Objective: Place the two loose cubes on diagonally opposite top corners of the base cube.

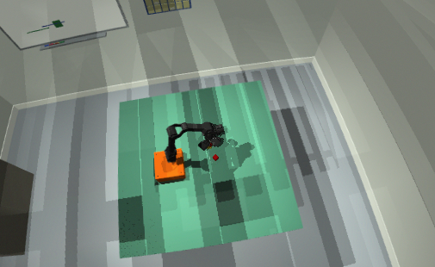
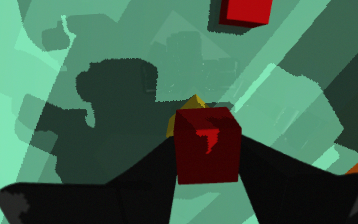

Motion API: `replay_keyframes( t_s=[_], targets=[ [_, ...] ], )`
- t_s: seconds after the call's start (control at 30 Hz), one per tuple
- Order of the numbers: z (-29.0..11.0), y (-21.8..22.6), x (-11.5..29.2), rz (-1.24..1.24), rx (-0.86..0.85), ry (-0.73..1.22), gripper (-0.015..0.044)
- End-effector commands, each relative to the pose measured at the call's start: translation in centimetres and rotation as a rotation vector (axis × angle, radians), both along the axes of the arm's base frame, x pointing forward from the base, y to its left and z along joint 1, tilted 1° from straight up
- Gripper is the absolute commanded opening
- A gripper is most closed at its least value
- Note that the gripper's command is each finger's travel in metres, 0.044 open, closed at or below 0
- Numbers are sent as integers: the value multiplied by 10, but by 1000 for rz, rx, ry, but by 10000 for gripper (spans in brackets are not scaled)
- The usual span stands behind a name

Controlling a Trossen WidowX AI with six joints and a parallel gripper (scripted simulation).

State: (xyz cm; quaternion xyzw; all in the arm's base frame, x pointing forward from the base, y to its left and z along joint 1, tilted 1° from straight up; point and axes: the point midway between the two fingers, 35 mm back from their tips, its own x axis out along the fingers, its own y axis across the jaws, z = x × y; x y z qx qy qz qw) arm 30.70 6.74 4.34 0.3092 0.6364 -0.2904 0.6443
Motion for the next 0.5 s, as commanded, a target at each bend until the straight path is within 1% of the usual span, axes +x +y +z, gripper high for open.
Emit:
replay_keyframes(
  t_s=[0.0,0.3,0.47],
  targets=[
    [0,1,0,-19,0,-1,105],
    [-1,1,0,-19,0,-1,105],
    [-13,1,1,-24,1,-1,105]
  ],
)
